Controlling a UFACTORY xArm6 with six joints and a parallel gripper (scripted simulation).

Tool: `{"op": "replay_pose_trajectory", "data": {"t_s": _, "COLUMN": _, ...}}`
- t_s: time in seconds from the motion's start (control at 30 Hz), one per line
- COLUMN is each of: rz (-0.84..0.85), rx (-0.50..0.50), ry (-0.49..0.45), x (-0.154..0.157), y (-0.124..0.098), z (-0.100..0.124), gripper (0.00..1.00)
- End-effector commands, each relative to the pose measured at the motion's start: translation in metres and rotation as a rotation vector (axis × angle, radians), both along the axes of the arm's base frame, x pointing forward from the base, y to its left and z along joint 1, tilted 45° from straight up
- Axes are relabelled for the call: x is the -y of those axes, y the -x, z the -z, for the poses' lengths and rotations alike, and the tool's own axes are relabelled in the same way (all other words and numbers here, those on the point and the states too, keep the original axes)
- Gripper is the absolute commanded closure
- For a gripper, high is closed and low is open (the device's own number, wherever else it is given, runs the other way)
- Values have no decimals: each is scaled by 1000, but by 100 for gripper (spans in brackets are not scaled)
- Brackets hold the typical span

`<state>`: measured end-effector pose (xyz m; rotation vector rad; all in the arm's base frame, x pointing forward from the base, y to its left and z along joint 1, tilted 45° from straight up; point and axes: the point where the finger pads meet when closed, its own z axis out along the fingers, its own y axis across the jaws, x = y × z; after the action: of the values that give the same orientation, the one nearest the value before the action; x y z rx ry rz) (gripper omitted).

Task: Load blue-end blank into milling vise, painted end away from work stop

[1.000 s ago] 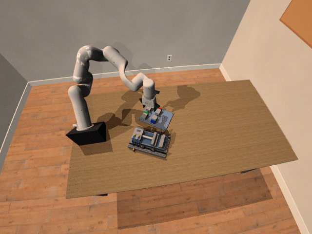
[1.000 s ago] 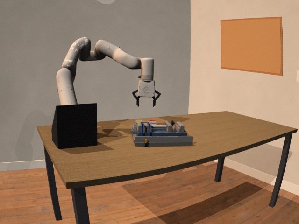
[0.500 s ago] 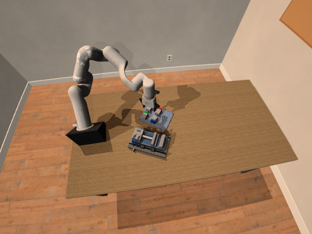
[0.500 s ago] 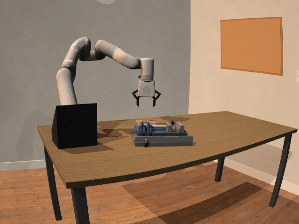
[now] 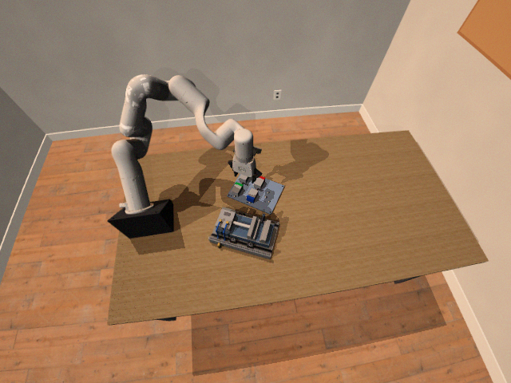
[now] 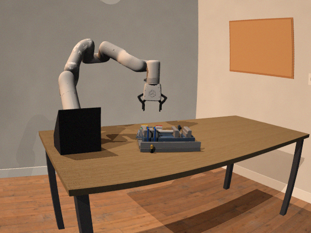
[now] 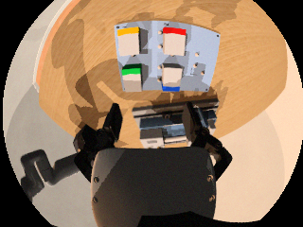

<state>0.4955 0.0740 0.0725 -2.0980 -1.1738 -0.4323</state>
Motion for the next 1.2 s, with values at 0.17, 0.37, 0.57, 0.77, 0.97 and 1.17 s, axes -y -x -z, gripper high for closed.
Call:
{"op": "replay_pose_trajectory", "data": {"t_s": 0.17, "rz": 2, "rx": 3, "ry": 1, "x": 4, "y": -2, "z": -5, "gripper": 0}}
{"op": "replay_pose_trajectory", "data": {"t_s": 0.37, "rz": 2, "rx": 3, "ry": 1, "x": 21, "y": -7, "z": -30, "gripper": 0}}
{"op": "replay_pose_trajectory", "data": {"t_s": 0.57, "rz": 2, "rx": 3, "ry": 1, "x": 29, "y": -10, "z": -42, "gripper": 0}}
{"op": "replay_pose_trajectory", "data": {"t_s": 0.77, "rz": 2, "rx": 5, "ry": 2, "x": 34, "y": -11, "z": -49, "gripper": 0}}
{"op": "replay_pose_trajectory", "data": {"t_s": 0.97, "rz": 2, "rx": 4, "ry": 1, "x": 50, "y": -16, "z": -73, "gripper": 0}}
{"op": "replay_pose_trajectory", "data": {"t_s": 1.17, "rz": 2, "rx": 3, "ry": 1, "x": 56, "y": -18, "z": -81, "gripper": 0}}
